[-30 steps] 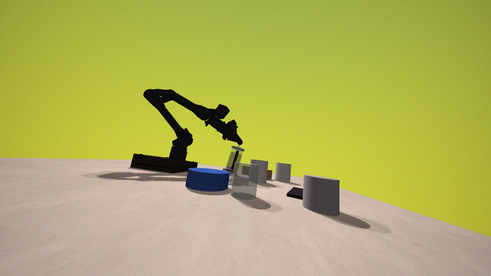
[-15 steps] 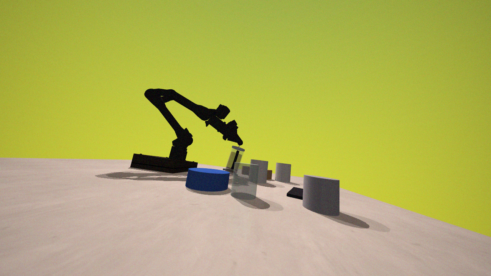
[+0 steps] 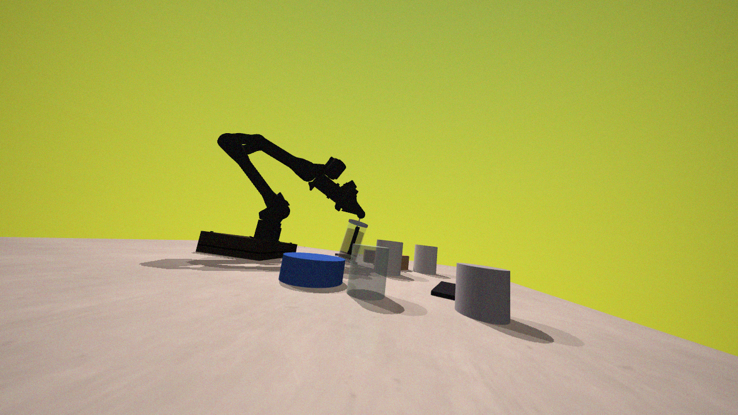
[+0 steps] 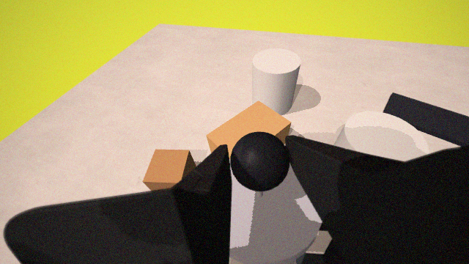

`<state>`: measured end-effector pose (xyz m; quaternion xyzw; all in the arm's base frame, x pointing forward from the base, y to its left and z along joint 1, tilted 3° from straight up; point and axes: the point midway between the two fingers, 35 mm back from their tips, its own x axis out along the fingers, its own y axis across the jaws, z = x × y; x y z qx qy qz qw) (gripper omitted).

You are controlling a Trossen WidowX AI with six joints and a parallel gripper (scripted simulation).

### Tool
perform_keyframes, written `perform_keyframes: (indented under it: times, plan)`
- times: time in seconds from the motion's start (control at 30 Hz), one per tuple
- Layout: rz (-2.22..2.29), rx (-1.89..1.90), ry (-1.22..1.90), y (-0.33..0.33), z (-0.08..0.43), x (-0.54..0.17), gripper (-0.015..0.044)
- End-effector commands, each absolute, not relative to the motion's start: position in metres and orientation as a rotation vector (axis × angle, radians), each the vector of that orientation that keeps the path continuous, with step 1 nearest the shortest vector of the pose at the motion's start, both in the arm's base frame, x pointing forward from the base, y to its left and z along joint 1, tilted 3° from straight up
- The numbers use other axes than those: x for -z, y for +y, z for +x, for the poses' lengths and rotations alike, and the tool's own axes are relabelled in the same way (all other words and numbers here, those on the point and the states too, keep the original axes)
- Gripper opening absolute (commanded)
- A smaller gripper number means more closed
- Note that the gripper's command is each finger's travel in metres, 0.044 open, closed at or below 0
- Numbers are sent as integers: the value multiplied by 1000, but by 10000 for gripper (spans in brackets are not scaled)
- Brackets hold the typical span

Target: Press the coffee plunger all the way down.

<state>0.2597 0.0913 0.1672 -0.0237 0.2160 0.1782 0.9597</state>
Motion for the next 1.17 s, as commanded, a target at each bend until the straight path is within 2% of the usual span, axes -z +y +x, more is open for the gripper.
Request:
perform_keyframes:
  times: [0.0,0.3,0.5,0.73,1.13]
  plan:
    - [-48,-361,440,91,259,-167,209]
    - [-48,-361,440,91,259,-167,440]
    - [-48,-361,442,89,257,-178,440]
    - [-49,-360,461,76,227,-239,440]
    - [-49,-360,463,74,224,-239,440]
